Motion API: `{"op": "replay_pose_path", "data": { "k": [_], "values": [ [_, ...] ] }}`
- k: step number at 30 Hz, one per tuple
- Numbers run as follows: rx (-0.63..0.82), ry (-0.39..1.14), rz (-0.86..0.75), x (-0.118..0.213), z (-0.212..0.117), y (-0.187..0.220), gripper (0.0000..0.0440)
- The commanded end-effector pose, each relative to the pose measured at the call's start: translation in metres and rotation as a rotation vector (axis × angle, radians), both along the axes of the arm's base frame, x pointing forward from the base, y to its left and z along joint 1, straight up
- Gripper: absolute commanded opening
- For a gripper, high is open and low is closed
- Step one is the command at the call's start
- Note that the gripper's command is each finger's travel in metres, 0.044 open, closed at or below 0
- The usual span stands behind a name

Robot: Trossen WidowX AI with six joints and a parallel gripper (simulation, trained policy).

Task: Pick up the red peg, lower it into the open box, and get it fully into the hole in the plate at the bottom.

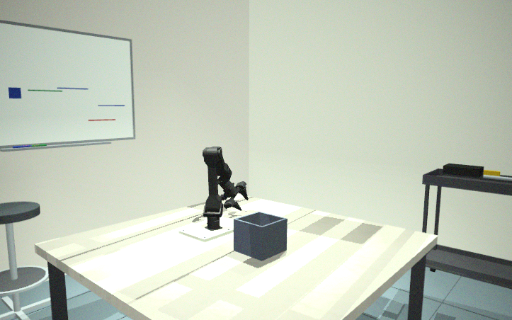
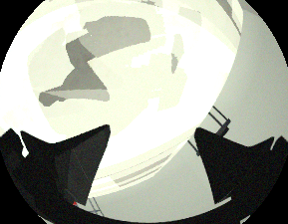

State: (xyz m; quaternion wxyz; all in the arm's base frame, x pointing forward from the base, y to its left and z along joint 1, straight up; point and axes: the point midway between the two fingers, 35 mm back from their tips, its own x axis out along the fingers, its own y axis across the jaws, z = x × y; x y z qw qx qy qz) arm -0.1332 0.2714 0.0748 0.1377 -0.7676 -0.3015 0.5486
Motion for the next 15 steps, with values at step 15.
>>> {"op": "replay_pose_path", "data": {
  "k": [15],
  "values": [
    [0.053,0.234,-0.466,0.049,0.001,0.010,0.0440]
  ]
}}
